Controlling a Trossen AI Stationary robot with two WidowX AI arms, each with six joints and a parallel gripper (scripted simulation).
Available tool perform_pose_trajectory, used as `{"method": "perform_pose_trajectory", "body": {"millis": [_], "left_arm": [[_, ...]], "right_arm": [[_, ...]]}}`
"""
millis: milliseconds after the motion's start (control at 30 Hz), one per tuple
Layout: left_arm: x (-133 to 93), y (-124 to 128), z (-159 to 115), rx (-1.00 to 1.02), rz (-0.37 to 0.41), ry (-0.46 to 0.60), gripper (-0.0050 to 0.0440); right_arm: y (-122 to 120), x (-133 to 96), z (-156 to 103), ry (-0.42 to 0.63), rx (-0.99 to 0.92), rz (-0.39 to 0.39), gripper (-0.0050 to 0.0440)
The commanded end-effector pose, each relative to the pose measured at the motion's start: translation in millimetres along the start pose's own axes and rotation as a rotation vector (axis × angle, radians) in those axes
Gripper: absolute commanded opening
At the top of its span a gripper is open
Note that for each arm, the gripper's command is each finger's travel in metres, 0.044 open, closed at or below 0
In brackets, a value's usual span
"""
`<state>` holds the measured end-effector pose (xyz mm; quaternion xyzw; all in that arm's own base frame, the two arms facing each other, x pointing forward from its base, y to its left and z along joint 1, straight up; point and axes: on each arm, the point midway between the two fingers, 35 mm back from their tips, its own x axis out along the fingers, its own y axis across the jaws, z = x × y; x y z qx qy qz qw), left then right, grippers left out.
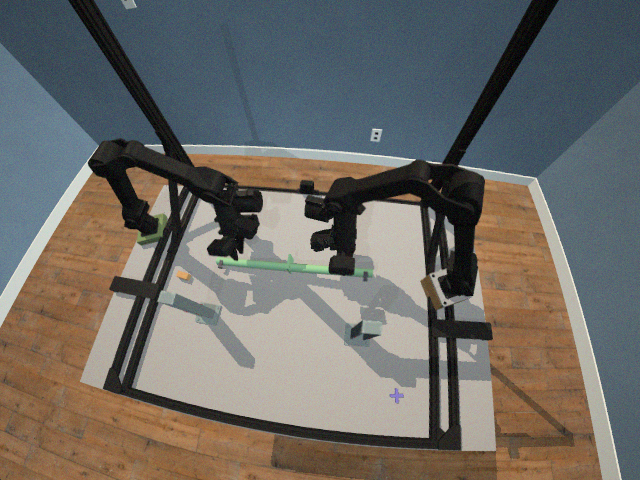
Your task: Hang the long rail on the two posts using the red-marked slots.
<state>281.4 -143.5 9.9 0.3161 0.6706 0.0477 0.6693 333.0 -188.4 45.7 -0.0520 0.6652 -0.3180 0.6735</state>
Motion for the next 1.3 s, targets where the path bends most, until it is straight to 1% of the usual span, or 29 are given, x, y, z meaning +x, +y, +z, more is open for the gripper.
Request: {"method": "perform_pose_trajectory", "body": {"millis": [0, 233, 633, 733, 800, 900, 1000, 1267], "left_arm": [[-0.1, 1.0, 0.9, -0.003, 0.006, -0.003, 0.0], [-0.1, 1.0, 0.9, -0.003, 0.006, -0.003, 0.0], [-0.1, 1.0, 0.9, -0.003, 0.006, -0.003, 0.0], [-0.1, 1.0, 0.9, -0.003, 0.006, -0.003, 0.0], [-0.1, 1.0, 0.9, -0.003, 0.006, -0.003, 0.0], [-0.1, 1.0, 0.9, -0.003, 0.006, -0.003, 0.0], [-0.1, 1.0, 0.9, -0.003, 0.006, -0.003, 0.0], [-0.1, 1.0, 0.9, -0.003, 0.006, -0.003, 0.0]], "right_arm": [[1.0, 7.1, -2.7, 0.007, -0.003, -0.007, 0.016], [1.0, 18.7, -3.7, 0.007, -0.003, -0.007, 0.016], [0.9, 31.0, -5.3, 0.007, -0.003, -0.008, 0.016], [1.3, 31.6, -3.8, 0.007, -0.003, -0.008, 0.0088], [1.3, 31.6, -3.8, 0.007, -0.003, -0.008, 0.0075], [1.3, 31.6, -3.8, 0.007, -0.003, -0.008, 0.0075], [1.3, 31.6, -3.8, 0.007, -0.003, -0.008, 0.0003], [1.3, 31.6, -3.8, 0.007, -0.003, -0.008, 0.0]]}}
